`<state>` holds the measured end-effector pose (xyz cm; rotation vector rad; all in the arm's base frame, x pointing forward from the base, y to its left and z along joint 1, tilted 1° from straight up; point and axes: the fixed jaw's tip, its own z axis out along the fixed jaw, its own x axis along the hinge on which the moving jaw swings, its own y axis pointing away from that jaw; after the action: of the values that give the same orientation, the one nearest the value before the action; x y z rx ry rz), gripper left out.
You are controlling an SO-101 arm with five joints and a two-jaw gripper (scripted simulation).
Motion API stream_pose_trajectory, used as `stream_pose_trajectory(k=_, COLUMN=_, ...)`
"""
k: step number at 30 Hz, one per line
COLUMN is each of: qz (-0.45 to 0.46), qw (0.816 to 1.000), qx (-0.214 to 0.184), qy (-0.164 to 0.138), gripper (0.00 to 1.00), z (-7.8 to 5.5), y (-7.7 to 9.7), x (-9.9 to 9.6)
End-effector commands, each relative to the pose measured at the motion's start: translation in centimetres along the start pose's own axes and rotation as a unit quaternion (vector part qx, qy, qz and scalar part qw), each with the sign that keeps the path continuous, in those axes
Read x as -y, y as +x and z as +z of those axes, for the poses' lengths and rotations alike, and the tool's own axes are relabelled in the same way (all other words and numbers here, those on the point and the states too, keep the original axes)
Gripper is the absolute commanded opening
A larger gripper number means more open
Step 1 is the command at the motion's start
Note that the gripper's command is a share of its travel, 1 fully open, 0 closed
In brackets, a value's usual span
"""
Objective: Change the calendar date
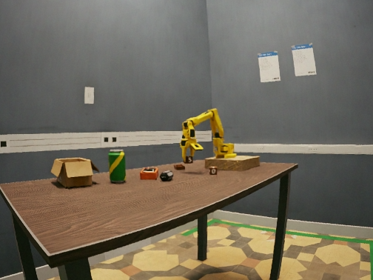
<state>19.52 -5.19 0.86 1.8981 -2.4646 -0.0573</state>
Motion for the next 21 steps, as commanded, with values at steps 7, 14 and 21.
stream_pose_trajectory(k=7, qz=0.005, qw=1.0, qx=0.001, qy=0.013, gripper=0.0, z=-0.5, y=0.0, x=0.4)
stream_pose_trajectory(k=14, qz=0.048, qw=0.999, qx=0.001, qy=0.013, gripper=0.0, z=-0.5, y=-0.5, x=0.4)
stream_pose_trajectory(k=21, qz=0.105, qw=0.994, qx=0.002, qy=0.013, gripper=0.0, z=-0.4, y=-1.2, x=0.5)
